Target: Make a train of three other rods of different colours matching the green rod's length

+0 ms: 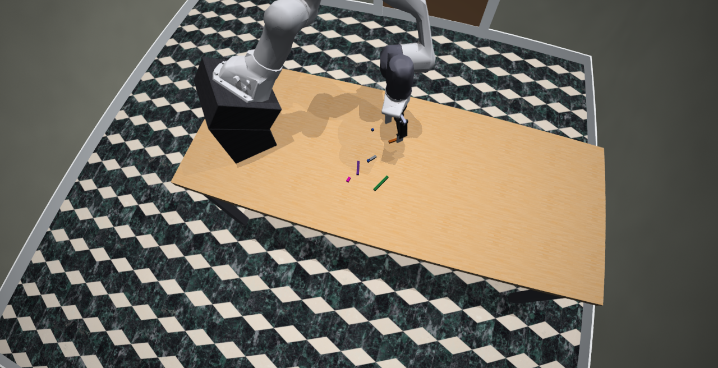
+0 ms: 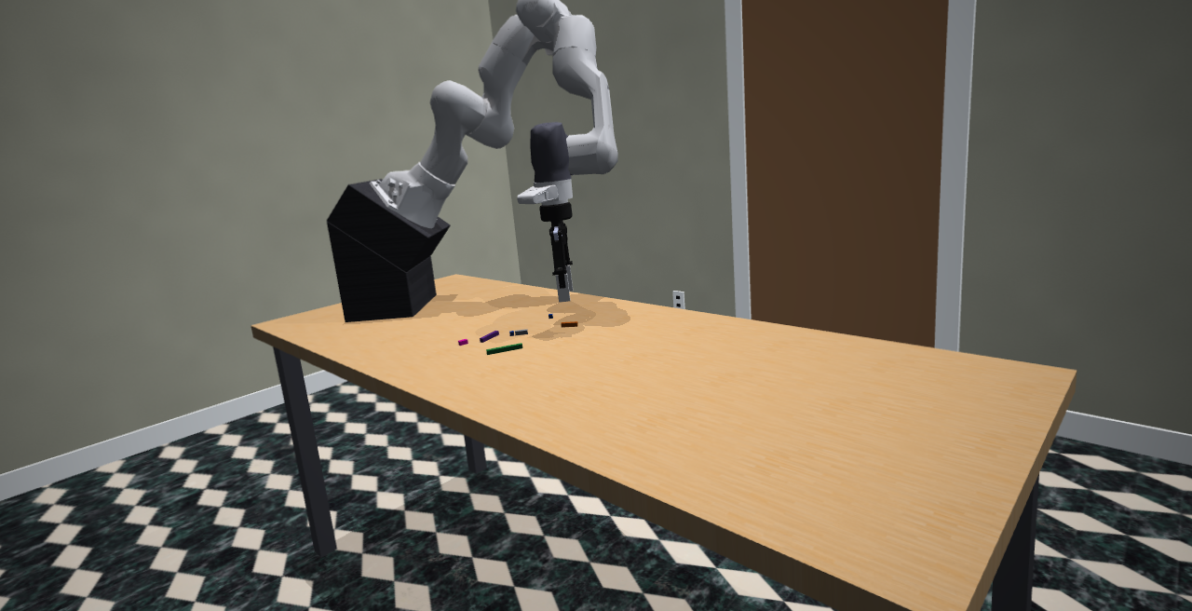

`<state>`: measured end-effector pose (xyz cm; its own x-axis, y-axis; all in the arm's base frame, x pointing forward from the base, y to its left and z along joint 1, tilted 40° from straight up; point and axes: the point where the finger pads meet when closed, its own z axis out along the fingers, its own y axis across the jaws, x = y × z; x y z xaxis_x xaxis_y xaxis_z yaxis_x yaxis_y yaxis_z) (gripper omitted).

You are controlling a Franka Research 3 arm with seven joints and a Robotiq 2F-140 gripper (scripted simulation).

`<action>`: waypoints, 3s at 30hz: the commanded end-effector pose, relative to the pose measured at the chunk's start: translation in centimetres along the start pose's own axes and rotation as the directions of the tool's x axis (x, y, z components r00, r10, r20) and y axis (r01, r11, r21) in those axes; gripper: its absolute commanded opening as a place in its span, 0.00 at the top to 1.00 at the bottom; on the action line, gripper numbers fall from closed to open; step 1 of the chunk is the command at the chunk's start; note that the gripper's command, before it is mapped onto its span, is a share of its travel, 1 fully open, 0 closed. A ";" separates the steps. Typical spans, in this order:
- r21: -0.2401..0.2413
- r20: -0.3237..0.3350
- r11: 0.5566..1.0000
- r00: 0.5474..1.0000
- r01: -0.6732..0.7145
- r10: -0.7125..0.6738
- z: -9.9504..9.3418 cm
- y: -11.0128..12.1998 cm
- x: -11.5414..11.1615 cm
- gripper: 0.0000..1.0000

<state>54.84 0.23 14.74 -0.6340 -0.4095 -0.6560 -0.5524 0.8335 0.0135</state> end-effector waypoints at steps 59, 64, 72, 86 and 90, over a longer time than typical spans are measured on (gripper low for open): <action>0.002 -0.021 0.997 0.996 -0.083 0.083 2.1 -0.3 -0.1 0.85; 0.002 -0.021 0.997 0.996 -0.083 0.083 2.9 -0.3 -0.1 0.85; 0.002 -0.021 0.997 0.996 -0.083 0.083 4.1 -0.3 -0.1 0.85; 0.002 -0.021 0.997 0.996 -0.083 0.083 5.0 -0.3 -0.1 0.85; 0.002 -0.021 0.997 0.996 -0.083 0.083 5.0 -0.3 -0.1 0.85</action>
<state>57.62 1.79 10.97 -0.6975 -0.3351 -0.6334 -0.4890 0.8687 0.0788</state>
